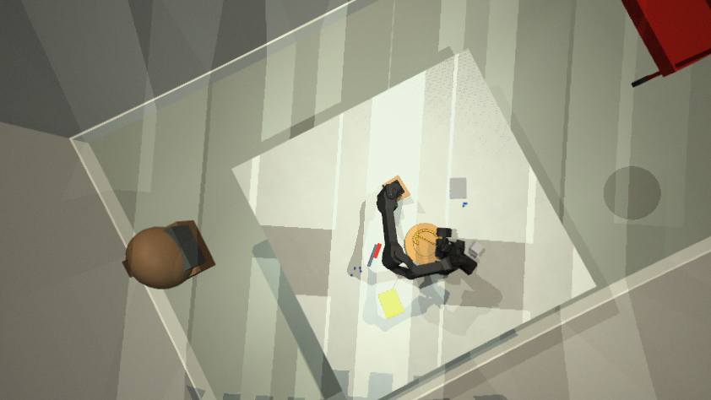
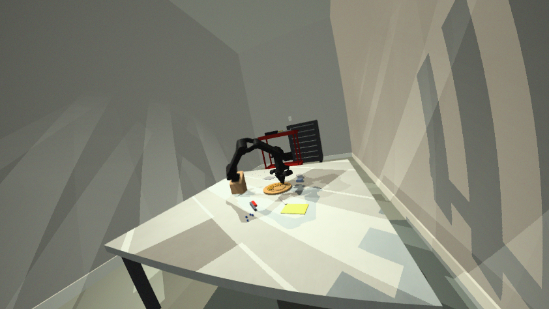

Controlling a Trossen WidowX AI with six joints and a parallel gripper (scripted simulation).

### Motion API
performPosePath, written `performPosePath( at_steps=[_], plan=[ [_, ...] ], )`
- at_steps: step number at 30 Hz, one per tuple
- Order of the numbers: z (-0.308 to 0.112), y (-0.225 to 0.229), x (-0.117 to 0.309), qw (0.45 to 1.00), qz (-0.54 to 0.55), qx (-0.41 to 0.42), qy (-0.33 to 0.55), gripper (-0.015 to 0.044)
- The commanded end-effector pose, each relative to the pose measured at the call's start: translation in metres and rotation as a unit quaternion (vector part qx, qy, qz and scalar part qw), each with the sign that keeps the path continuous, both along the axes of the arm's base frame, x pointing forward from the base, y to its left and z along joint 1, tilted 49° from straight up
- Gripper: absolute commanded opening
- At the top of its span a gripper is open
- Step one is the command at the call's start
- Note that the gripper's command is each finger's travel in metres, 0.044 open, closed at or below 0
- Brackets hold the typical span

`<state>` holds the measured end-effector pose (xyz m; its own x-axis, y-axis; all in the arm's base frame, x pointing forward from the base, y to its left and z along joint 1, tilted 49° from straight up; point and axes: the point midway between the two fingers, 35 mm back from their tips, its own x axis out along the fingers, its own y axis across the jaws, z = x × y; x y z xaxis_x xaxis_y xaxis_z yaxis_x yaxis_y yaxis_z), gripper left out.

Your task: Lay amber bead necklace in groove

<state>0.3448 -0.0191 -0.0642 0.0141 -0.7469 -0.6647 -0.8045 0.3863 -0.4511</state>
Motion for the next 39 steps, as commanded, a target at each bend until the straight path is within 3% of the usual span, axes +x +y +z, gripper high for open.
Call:
performPosePath(
  at_steps=[1, 18, 34, 39],
  plan=[
    [0.002, 0.001, 0.002, 1.000, 0.001, -0.001, -0.001, 0.0000],
    [0.000, -0.007, 0.019, 1.000, 0.001, -0.002, -0.002, 0.0000],
    [0.005, -0.001, 0.019, 1.000, 0.001, -0.001, -0.002, 0.0420],
    [0.005, -0.001, 0.018, 1.000, 0.001, -0.001, -0.002, 0.0440]
  ],
)
